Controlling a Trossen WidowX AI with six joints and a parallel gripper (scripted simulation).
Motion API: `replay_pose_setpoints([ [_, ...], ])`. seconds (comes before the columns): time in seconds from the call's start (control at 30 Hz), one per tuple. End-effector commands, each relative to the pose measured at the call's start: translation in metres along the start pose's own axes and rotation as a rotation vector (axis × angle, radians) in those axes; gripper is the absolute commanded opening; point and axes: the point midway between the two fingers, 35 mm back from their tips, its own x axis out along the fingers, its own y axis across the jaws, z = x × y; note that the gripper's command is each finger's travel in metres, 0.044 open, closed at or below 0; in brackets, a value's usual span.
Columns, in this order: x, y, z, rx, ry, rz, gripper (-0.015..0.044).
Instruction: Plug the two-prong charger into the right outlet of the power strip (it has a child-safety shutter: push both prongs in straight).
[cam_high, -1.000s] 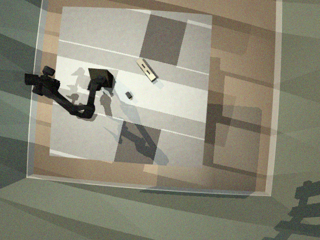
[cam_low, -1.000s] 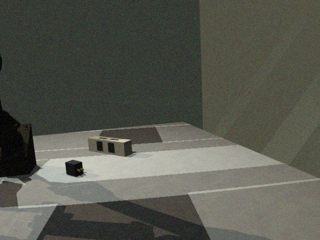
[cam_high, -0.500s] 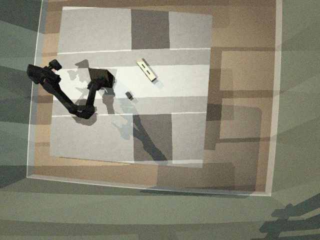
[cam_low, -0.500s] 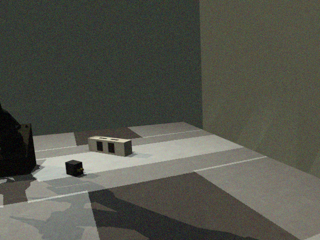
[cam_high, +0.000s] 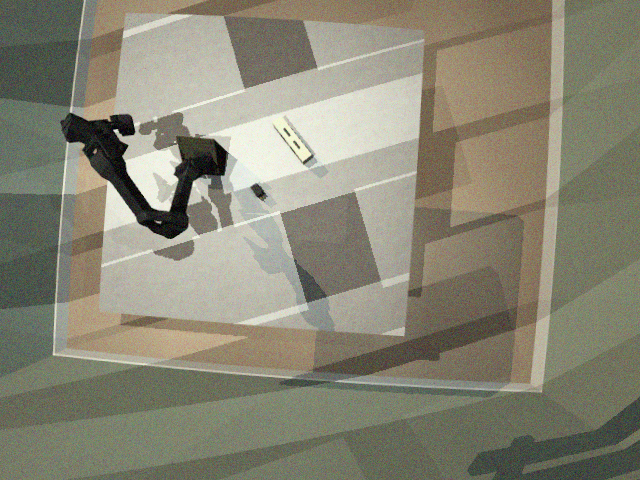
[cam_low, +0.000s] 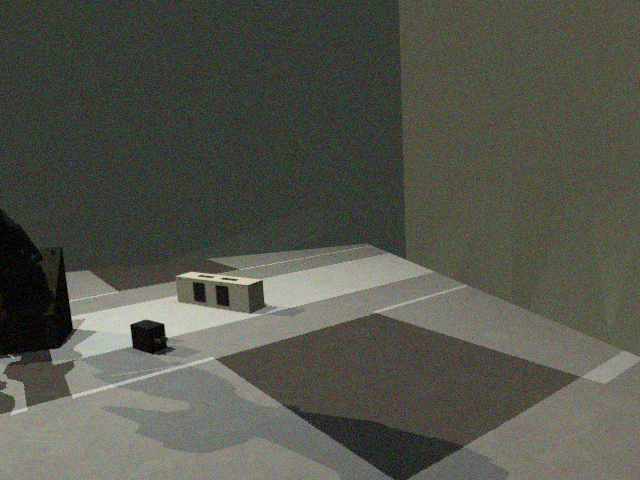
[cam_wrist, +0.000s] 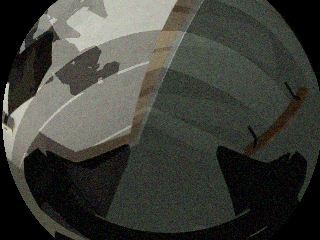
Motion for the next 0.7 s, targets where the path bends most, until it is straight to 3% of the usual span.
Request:
replay_pose_setpoints([
  [0.0,-0.003,0.013,-0.012,0.110,0.038,0.028,0.0440],
  [0.67,-0.037,0.081,-0.073,0.730,0.297,0.102,0.0440],
])
